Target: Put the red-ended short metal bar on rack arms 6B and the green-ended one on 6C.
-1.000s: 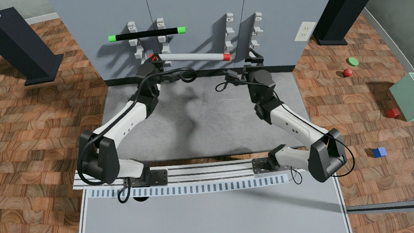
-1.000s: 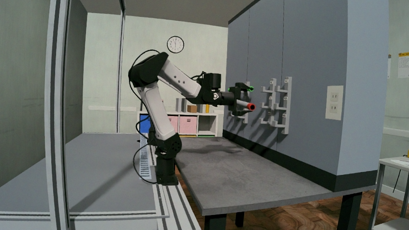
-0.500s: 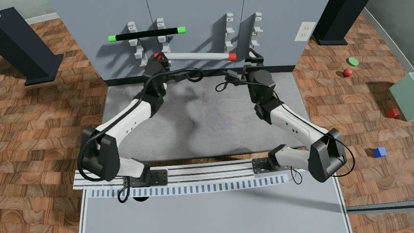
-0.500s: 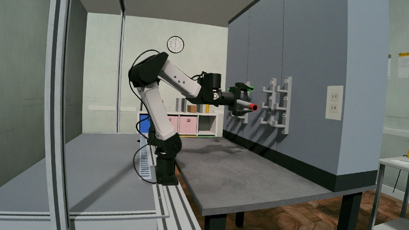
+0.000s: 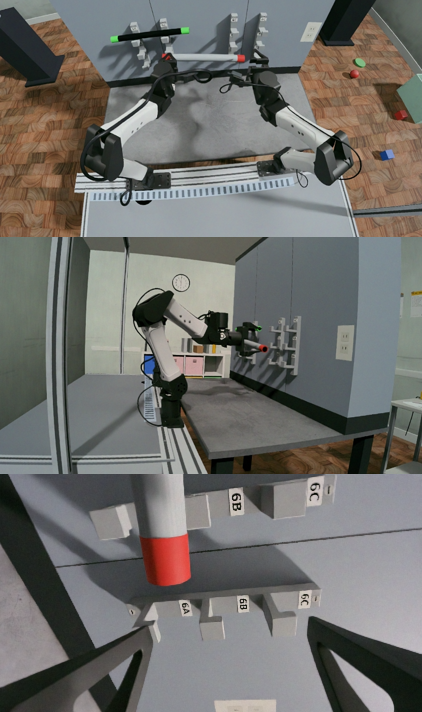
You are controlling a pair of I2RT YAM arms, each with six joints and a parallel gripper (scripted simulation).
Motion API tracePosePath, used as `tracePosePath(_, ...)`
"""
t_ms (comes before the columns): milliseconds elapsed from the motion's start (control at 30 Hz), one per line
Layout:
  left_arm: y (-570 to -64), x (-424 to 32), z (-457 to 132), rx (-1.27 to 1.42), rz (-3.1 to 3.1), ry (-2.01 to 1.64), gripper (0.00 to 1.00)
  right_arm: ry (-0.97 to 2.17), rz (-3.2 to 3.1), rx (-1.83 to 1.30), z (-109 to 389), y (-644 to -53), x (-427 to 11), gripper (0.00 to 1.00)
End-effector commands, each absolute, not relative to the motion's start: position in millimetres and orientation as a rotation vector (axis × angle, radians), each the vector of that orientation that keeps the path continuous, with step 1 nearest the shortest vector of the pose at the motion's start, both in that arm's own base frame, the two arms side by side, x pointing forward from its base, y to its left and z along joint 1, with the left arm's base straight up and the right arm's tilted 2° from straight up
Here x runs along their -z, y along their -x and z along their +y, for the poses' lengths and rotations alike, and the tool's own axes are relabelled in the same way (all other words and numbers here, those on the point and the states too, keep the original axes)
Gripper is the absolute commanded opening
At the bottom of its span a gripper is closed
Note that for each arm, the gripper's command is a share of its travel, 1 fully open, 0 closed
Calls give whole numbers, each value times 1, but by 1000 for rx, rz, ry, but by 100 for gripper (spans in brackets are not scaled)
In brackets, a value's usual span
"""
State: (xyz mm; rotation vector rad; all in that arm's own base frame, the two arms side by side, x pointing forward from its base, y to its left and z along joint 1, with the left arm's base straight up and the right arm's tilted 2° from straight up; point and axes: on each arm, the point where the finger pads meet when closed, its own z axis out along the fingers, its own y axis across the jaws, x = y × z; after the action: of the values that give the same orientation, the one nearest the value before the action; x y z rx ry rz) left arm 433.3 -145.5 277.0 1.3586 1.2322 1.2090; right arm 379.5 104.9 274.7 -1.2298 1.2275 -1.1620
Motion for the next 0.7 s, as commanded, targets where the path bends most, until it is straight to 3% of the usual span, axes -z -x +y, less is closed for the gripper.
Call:
tracePosePath(0, -443, -314, -147, -1209, 1210, -1208, 0, 1235, 1233, 1170, 104, -380, -269, 100)
tracePosePath(667, -451, -315, -146, -1209, 1210, -1208, 0, 1235, 1233, 1170, 104, -380, -269, 100)
